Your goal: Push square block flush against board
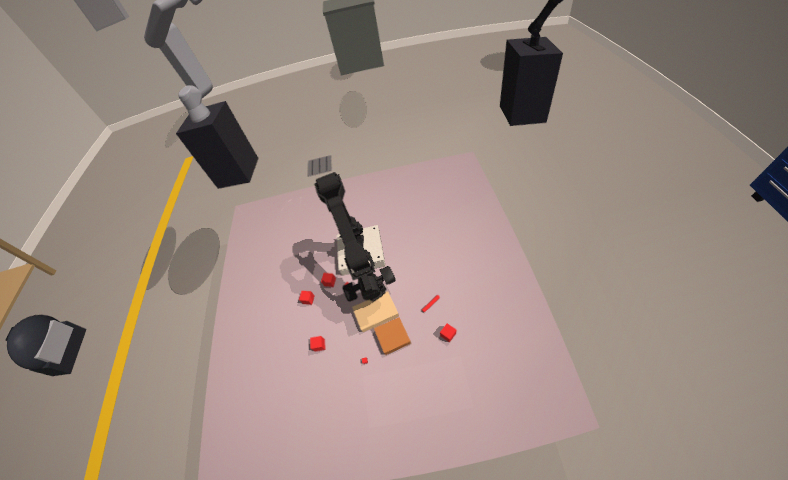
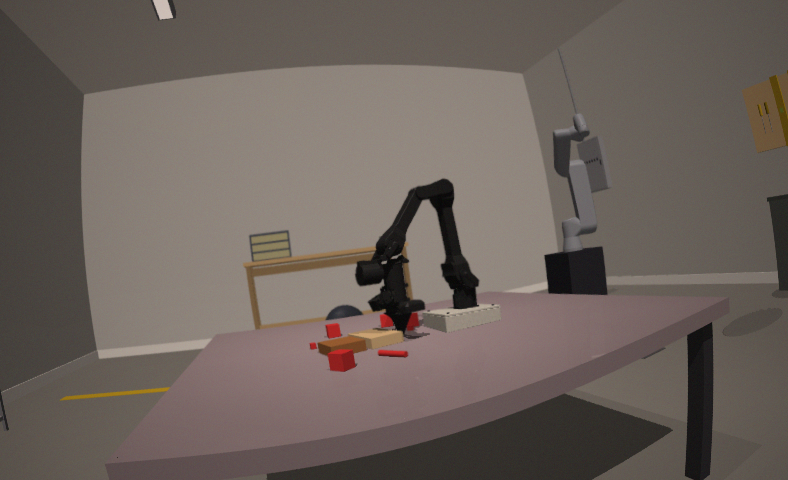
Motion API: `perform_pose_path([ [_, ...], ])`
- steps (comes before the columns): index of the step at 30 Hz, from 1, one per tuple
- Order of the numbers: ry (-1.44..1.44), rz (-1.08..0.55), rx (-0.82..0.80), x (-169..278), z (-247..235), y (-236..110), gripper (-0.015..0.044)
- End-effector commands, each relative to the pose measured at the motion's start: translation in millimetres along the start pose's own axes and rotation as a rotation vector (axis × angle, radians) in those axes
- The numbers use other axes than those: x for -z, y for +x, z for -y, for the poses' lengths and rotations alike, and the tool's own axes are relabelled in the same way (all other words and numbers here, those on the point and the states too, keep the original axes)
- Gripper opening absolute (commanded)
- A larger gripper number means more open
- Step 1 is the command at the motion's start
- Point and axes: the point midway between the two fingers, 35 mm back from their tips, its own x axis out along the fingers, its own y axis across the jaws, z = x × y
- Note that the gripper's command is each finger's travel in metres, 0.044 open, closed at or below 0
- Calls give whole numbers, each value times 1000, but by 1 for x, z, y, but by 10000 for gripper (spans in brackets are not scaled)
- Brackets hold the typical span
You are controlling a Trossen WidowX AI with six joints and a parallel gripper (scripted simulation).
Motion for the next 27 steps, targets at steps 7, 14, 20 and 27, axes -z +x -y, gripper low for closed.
perform_pose_path([
  [7,4,-1,-4,-12,0,1,0],
  [14,4,0,-4,-20,0,0,0],
  [20,4,0,-4,-28,0,0,0],
  [27,4,1,-4,-37,0,-1,0],
])
